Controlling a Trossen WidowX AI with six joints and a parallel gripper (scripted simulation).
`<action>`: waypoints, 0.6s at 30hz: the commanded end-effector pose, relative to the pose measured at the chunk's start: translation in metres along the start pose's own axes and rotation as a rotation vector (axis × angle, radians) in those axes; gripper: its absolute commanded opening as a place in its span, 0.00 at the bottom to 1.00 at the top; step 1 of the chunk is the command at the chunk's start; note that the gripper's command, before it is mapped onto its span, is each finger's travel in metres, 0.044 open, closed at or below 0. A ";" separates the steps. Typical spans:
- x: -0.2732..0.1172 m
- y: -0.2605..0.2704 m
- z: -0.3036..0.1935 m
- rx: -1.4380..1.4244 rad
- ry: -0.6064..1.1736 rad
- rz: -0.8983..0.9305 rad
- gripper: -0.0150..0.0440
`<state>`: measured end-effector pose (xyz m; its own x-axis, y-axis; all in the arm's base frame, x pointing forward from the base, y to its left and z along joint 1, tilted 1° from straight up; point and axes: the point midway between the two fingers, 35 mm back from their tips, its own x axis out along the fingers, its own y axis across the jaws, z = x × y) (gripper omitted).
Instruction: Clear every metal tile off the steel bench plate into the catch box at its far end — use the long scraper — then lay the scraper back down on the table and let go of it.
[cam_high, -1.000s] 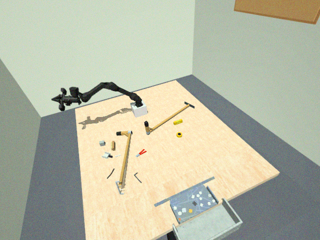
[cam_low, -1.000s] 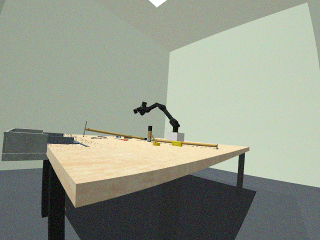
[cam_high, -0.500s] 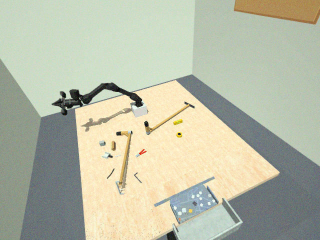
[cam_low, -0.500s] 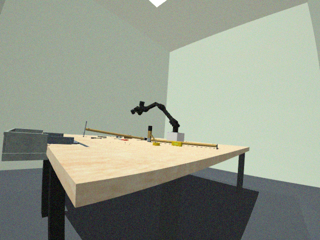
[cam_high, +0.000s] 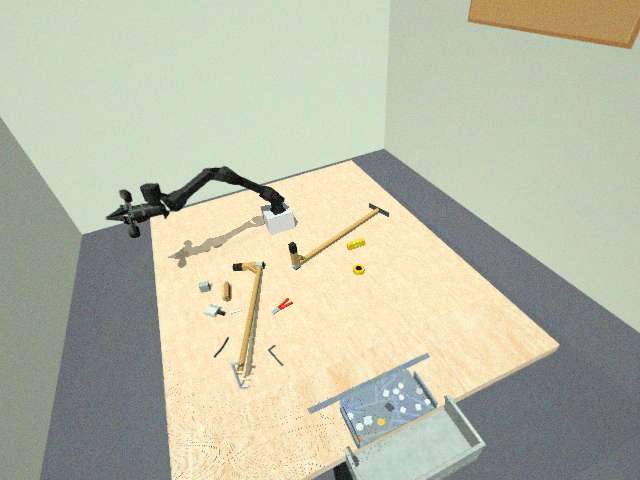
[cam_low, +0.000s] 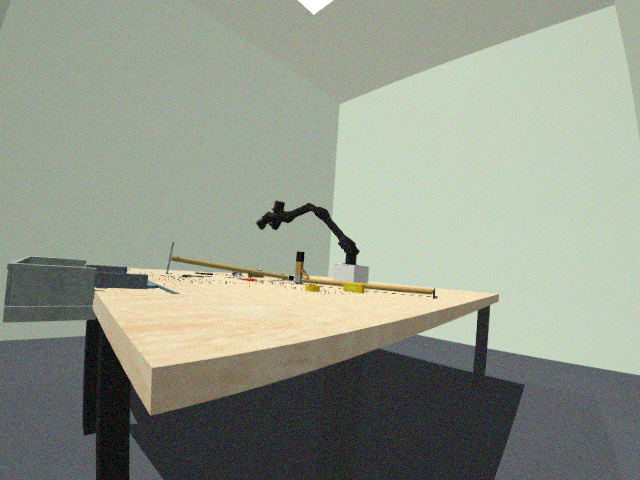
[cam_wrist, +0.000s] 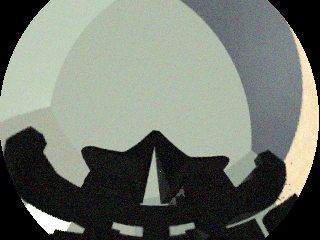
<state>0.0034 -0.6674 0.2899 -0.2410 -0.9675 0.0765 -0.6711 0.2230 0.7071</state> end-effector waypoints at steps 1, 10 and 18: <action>-0.004 -0.011 -0.010 -0.033 0.011 -0.029 0.25; -0.013 -0.037 -0.029 -0.099 0.033 -0.091 0.25; -0.024 -0.059 -0.045 -0.158 0.055 -0.144 0.25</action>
<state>0.0693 -0.6643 0.2790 -0.1308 -0.9913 0.0110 -0.5955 0.0875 0.7985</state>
